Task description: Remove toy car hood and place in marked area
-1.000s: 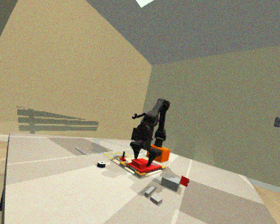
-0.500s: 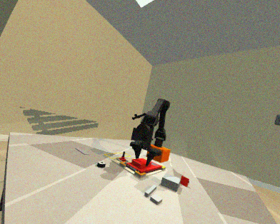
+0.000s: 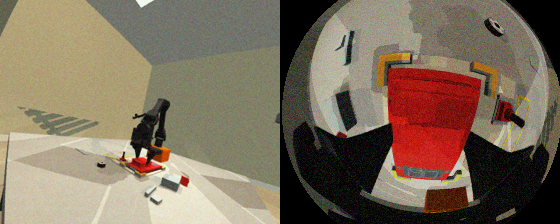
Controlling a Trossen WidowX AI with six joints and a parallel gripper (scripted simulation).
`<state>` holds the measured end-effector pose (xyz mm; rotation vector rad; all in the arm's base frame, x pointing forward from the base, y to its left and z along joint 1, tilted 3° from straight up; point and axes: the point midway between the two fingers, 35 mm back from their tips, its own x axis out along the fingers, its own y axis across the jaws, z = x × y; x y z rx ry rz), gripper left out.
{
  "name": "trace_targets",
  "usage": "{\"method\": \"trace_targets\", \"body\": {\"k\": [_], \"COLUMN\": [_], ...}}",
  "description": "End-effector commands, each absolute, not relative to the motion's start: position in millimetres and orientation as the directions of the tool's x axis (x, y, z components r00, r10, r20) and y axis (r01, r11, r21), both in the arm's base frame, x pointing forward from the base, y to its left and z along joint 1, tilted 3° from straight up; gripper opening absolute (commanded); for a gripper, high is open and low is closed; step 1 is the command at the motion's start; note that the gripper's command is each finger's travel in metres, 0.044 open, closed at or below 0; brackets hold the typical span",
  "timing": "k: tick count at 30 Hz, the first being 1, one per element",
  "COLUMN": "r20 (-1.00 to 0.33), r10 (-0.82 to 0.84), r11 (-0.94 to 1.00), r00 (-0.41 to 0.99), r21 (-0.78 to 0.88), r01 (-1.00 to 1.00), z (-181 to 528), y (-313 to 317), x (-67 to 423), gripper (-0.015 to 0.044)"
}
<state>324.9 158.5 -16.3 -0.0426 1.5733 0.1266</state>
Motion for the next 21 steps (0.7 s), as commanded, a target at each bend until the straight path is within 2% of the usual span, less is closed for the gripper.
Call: {"method": "trace_targets", "body": {"k": [1, 21], "r20": [-0.999, -0.999], "r10": [0.054, 0.054], "r11": [0.993, 0.993], "r00": [-0.006, -0.006], "r21": [0.054, 0.054], "r01": [-0.108, -0.108], "z": [-13, 0], "y": [159, 158], "x": [325, 325], "gripper": [0.0000, 0.0000]}}
